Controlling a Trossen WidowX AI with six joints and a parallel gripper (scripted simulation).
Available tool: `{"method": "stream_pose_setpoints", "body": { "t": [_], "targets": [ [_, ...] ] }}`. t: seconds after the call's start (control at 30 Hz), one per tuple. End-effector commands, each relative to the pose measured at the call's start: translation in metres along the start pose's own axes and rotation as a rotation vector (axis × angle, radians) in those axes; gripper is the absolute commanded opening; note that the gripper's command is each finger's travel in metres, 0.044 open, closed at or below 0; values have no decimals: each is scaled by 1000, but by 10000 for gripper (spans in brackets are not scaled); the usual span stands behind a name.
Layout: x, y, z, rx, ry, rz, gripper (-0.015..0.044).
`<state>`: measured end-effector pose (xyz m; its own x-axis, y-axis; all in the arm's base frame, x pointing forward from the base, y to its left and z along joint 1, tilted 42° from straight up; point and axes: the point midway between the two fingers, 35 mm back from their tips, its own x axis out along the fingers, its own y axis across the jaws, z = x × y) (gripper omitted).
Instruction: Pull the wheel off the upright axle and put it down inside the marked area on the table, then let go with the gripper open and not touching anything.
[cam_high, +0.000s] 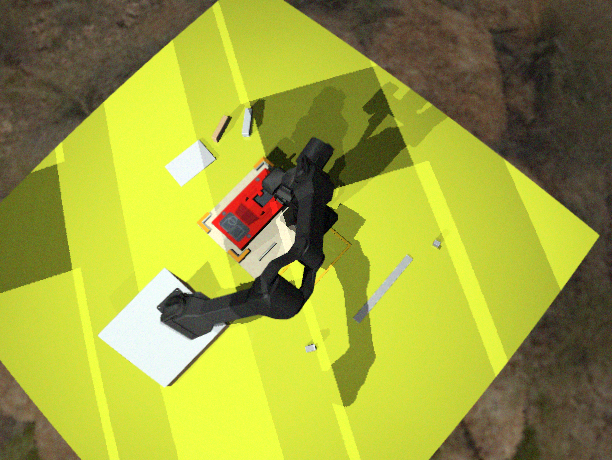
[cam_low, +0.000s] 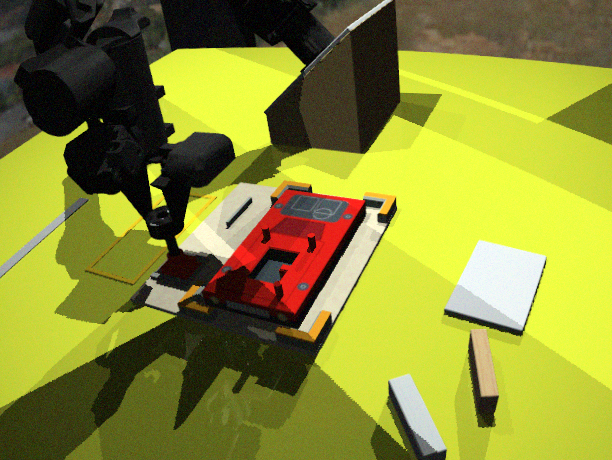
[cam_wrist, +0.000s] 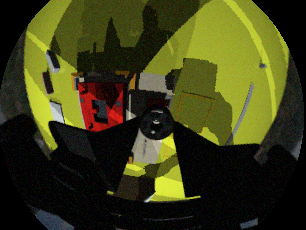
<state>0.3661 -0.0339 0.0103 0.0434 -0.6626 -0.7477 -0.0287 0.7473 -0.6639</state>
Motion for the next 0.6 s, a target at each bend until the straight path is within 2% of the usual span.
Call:
{"method": "stream_pose_setpoints", "body": {
  "t": [0.0,0.3,0.57],
  "targets": [
    [-2,0,0,3,1,2,0],
    [-36,0,-1,3,1,3,0],
    [-29,-15,-8,-3,2,0,0]
  ]
}}
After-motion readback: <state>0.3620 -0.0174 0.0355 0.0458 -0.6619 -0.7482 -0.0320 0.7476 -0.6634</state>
